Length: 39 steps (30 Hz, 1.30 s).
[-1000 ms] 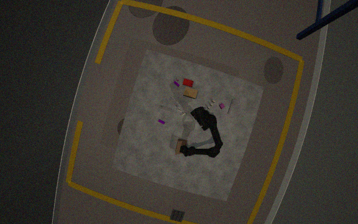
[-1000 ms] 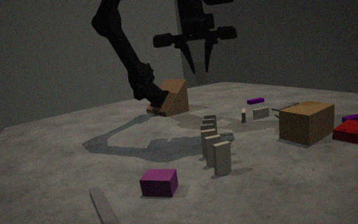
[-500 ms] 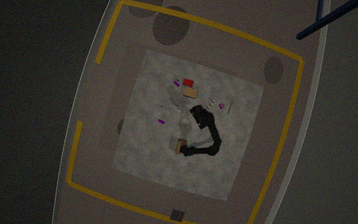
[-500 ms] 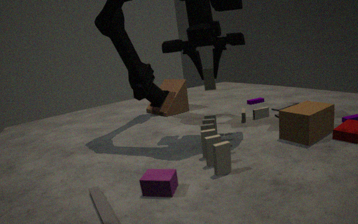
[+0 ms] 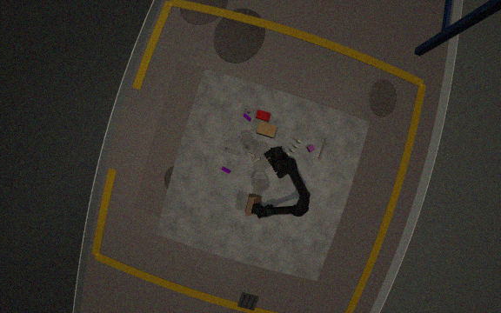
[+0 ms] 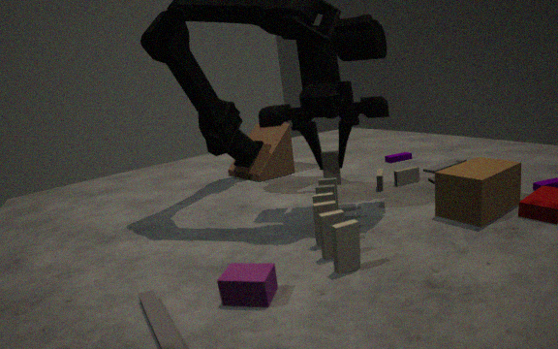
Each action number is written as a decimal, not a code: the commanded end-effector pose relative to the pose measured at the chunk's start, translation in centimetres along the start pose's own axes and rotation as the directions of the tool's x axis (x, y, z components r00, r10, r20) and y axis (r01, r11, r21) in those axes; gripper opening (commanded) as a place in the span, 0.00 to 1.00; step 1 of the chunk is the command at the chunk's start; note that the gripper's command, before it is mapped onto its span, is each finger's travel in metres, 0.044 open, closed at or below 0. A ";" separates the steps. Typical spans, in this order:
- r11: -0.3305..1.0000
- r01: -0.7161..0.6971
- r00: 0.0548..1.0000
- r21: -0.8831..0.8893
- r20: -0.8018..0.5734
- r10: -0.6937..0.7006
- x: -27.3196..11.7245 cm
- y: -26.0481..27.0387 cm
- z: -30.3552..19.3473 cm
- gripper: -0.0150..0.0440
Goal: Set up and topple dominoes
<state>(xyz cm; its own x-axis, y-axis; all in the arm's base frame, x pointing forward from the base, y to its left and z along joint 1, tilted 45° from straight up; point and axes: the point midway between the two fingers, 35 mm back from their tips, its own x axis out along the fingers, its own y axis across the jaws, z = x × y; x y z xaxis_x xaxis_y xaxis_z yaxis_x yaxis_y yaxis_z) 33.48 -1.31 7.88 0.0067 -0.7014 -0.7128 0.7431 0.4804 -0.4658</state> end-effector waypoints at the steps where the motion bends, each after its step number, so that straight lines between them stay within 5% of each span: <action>1: 1.000 0.004 1.000 -0.007 0.005 -0.004 1.6 -0.2 0.0 0.44; 15: 1.000 0.007 1.000 -0.009 0.006 -0.007 2.7 -0.4 -0.1 0.44; 27: 1.000 0.007 1.000 -0.009 0.006 -0.007 2.7 -0.4 -0.1 0.97; 31: 1.000 0.005 1.000 -0.010 0.007 -0.005 2.4 -0.4 -0.1 1.00; 39: 0.996 -0.062 0.997 -0.067 0.032 0.064 -9.3 -0.3 -0.3 1.00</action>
<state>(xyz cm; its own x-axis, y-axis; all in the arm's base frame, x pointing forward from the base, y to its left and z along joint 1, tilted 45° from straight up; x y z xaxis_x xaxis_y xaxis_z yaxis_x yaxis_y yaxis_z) 33.61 1.82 10.98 0.0443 -0.6977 -0.7150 0.7098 0.5256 -0.4689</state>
